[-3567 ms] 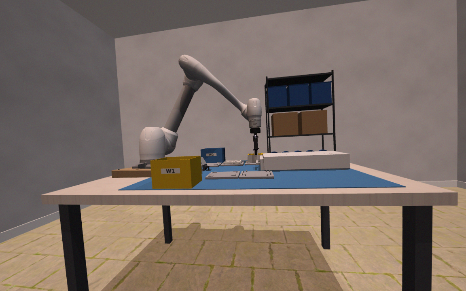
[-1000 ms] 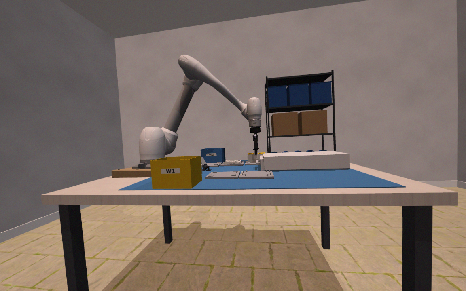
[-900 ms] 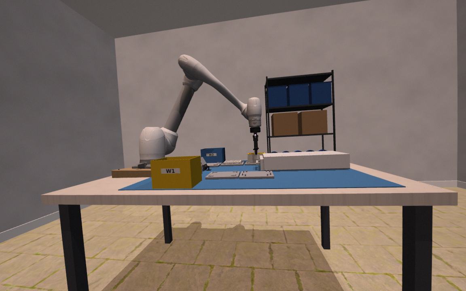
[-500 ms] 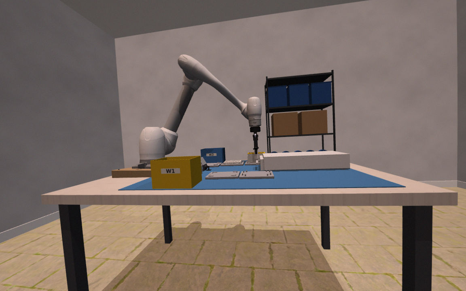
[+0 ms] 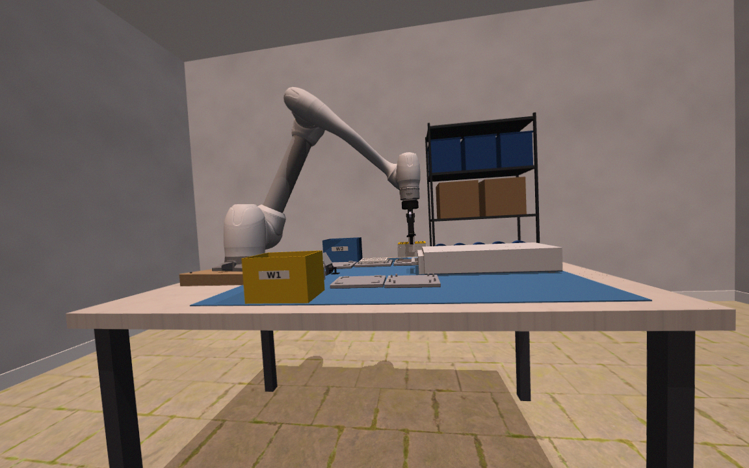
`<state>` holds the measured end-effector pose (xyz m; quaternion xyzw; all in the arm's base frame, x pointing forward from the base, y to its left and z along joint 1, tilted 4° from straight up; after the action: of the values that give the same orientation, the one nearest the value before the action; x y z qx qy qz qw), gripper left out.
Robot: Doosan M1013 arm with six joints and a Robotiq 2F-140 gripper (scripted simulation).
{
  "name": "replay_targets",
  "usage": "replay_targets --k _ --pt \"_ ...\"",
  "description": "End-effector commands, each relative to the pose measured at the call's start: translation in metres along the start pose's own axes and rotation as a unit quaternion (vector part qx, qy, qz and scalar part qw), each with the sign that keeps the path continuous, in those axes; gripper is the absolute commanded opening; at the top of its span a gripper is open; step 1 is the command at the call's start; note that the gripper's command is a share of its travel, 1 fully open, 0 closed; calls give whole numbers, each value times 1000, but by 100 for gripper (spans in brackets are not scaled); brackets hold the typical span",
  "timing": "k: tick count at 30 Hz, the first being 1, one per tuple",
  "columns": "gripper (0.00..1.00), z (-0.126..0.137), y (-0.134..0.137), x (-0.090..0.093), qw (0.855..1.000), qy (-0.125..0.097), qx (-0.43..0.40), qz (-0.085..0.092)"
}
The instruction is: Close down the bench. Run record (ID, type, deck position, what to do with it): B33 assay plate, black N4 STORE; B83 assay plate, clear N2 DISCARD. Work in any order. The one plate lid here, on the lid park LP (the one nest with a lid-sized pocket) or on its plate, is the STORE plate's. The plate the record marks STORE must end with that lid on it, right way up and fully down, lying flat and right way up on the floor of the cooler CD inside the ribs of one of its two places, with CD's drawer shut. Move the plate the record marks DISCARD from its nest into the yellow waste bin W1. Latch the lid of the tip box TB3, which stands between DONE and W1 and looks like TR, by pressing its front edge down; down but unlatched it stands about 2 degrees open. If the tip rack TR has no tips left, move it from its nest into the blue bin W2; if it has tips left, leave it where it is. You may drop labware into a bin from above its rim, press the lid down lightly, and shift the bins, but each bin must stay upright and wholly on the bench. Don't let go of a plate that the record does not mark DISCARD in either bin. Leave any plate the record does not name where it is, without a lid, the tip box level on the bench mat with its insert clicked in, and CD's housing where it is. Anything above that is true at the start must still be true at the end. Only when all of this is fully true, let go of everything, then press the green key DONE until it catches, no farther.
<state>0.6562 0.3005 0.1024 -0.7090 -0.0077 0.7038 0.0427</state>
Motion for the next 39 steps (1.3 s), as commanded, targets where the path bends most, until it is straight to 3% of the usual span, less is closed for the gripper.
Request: replay_targets --k 1,39 --pt "0 0 0 -5 1000 0 0 0" --pt "0 0 0 -49 1000 0 0 0"
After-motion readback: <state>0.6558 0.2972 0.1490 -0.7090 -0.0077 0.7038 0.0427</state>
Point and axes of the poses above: the point where the finger pads meet when closed, its own x axis out along the fingers, its own y axis across the jaws, z = x × y, the point moved 2 cm from there along -x, back along the fingers, and after that the axes turned 11 degrees about x, right-handed, at the moved point
